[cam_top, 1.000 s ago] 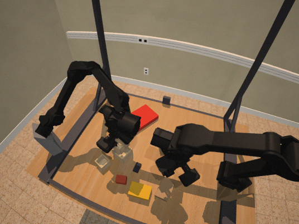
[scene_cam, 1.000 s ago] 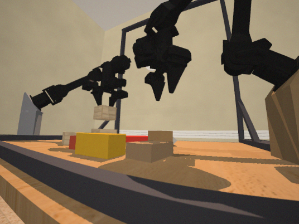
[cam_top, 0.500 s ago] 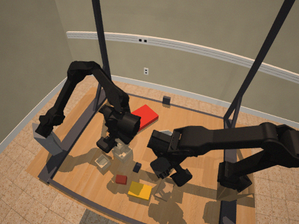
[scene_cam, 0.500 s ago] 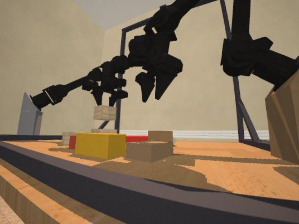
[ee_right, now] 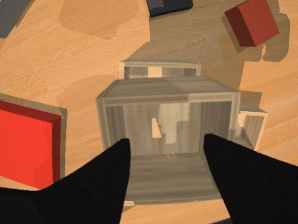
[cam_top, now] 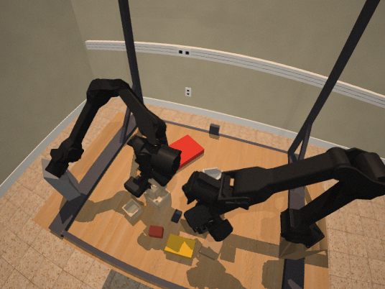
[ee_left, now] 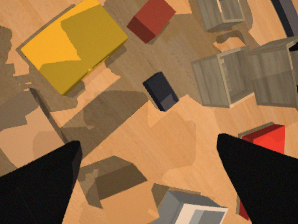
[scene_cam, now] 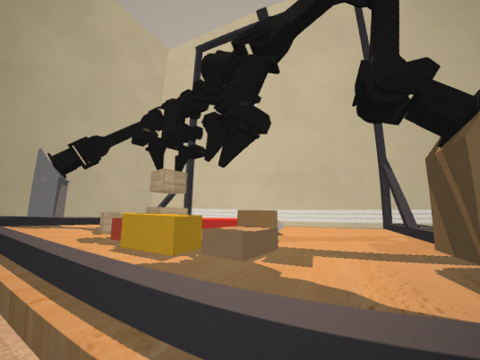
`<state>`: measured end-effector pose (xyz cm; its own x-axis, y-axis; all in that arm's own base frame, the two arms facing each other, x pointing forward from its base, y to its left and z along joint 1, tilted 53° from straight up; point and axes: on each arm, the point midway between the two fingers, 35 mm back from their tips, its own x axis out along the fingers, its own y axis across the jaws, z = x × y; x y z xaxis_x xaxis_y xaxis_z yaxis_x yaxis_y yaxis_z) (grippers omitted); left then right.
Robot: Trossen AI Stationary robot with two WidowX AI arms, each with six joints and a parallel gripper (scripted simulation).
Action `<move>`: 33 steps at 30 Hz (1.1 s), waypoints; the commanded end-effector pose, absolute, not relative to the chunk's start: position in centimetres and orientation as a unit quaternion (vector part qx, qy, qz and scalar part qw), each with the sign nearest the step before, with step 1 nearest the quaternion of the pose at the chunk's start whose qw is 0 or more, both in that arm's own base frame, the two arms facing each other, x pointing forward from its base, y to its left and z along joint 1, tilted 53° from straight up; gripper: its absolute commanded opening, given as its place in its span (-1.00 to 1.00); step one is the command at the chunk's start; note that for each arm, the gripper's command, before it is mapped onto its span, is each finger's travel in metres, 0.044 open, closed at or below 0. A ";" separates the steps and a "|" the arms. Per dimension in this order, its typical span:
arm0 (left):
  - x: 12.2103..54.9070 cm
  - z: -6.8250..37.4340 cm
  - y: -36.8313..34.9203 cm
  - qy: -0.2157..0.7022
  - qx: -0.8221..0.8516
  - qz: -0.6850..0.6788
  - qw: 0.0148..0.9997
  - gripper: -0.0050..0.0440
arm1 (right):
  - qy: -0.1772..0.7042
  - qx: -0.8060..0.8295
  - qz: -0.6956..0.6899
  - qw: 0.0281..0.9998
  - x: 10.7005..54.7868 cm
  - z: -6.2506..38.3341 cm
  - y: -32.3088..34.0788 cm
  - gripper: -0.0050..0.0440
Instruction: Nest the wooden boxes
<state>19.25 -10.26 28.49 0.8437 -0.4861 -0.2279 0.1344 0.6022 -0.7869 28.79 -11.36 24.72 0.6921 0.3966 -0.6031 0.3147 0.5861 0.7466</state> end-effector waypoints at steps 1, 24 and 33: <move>20.0 29.2 -10.3 0.194 -0.422 -0.196 0.864 0.84 | 0.385 0.450 0.025 0.805 28.7 25.3 -11.5 0.37; 21.5 34.2 -8.9 0.036 -0.426 -0.282 0.859 0.84 | 0.385 0.450 0.025 0.805 28.7 25.3 -11.5 0.37; 21.1 35.9 -8.1 -0.031 -0.398 -0.317 0.860 0.84 | 0.385 0.450 0.025 0.805 28.7 25.3 -11.5 0.37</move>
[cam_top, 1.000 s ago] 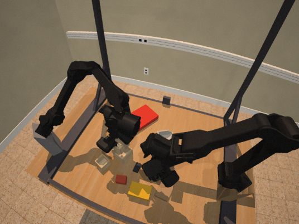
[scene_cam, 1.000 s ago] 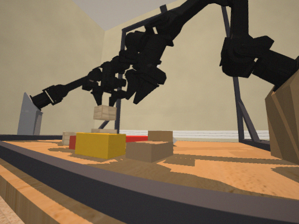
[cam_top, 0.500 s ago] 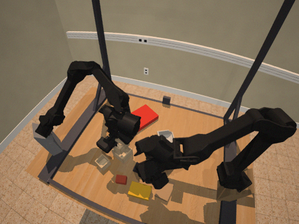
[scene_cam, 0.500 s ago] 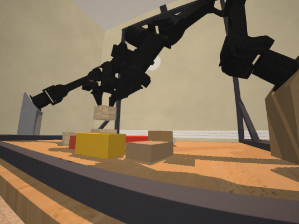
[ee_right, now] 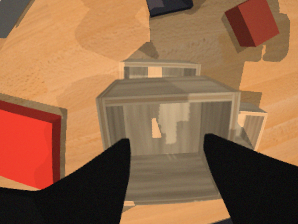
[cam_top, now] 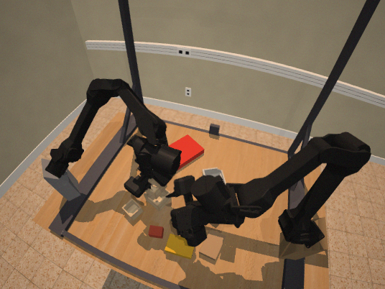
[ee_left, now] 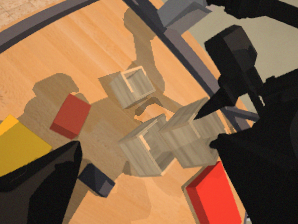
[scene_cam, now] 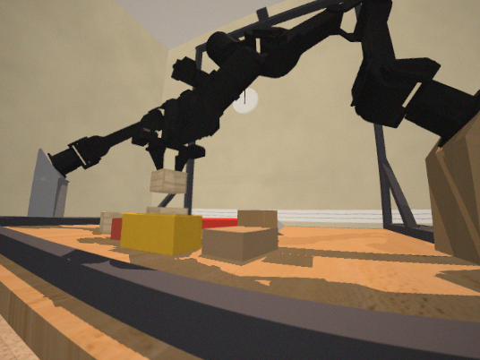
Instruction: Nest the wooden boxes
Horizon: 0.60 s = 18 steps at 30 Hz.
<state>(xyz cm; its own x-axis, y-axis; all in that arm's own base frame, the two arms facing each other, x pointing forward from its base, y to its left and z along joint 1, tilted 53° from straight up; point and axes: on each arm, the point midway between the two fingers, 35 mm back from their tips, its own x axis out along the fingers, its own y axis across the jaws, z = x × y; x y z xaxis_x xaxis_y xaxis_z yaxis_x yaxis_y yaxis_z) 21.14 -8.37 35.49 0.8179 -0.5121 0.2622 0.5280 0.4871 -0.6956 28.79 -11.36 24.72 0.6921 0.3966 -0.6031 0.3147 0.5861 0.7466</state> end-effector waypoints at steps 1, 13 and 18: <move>21.0 36.1 -8.0 -0.038 -0.394 -0.321 0.860 0.84 | 0.385 0.450 0.025 0.805 28.7 25.3 -11.5 0.37; 19.9 37.3 -7.2 -0.104 -0.340 -0.354 0.865 0.84 | 0.385 0.450 0.025 0.805 28.7 25.3 -11.5 0.37; 19.1 37.6 -6.9 -0.133 -0.306 -0.367 0.868 0.84 | 0.385 0.450 0.025 0.805 28.7 25.3 -11.5 0.37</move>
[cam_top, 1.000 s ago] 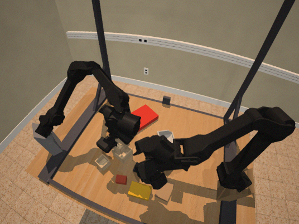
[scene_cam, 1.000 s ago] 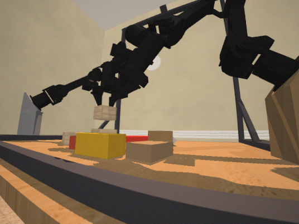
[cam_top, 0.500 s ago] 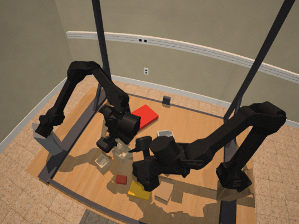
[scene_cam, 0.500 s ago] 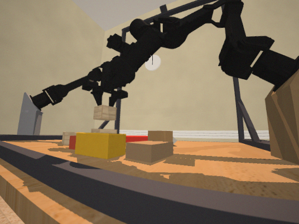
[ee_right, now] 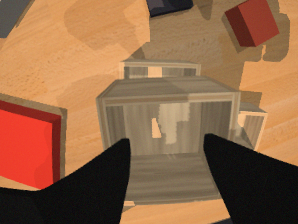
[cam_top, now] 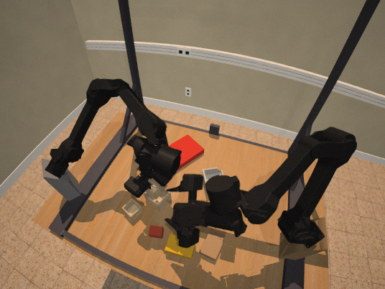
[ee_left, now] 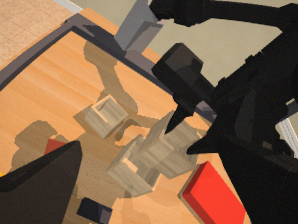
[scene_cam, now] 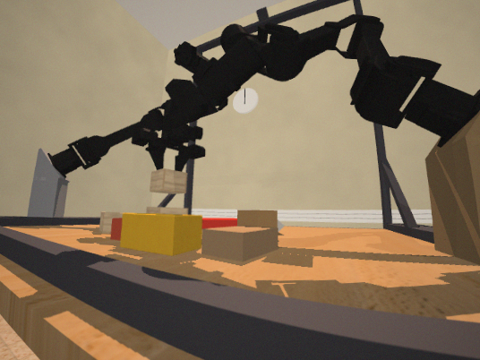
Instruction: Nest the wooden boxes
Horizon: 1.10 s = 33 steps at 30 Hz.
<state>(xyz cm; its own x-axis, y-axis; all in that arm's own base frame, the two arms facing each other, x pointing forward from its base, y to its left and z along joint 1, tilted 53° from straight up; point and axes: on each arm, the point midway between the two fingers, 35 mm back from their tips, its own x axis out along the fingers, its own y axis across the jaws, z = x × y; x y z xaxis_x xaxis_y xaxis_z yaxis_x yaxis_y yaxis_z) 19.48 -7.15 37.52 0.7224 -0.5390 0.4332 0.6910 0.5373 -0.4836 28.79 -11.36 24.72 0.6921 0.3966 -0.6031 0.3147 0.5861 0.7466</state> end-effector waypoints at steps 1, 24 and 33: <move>19.1 37.6 -6.9 -0.133 -0.306 -0.367 0.868 0.84 | 0.385 0.450 0.025 0.805 28.7 25.3 -11.5 0.37; 15.8 36.6 -6.8 -0.212 -0.132 -0.397 0.883 0.84 | 0.385 0.450 0.025 0.805 28.7 25.3 -11.5 0.37; 14.8 35.5 -7.0 -0.222 -0.065 -0.397 0.888 0.84 | 0.385 0.450 0.025 0.805 28.7 25.3 -11.5 0.37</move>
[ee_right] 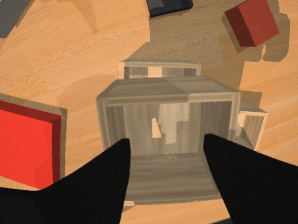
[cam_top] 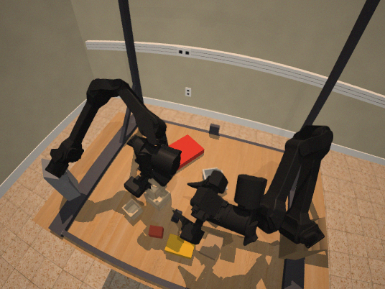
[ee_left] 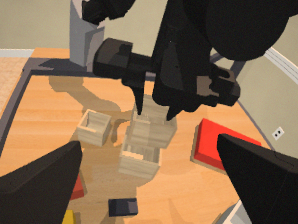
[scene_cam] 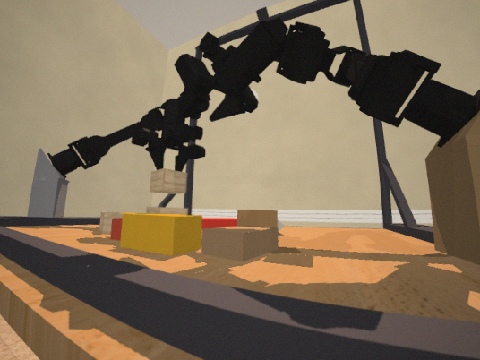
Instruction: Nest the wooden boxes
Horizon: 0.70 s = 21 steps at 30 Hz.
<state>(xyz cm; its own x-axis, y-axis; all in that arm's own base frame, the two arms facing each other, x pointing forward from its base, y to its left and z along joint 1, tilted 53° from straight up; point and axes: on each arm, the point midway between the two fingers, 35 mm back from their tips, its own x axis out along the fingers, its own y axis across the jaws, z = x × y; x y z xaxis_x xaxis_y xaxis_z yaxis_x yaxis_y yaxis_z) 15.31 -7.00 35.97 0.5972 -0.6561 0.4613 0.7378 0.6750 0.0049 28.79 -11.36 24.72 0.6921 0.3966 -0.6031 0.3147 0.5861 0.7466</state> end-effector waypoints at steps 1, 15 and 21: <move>14.7 35.3 -7.1 -0.223 -0.058 -0.396 0.889 0.84 | 0.385 0.450 0.025 0.805 28.7 25.3 -11.5 0.37; 13.8 33.9 -7.5 -0.228 0.020 -0.391 0.892 0.84 | 0.385 0.450 0.025 0.805 28.7 25.3 -11.5 0.37; 13.6 34.2 -7.6 -0.234 0.026 -0.391 0.890 0.84 | 0.385 0.443 0.029 0.809 28.7 25.3 -11.5 0.37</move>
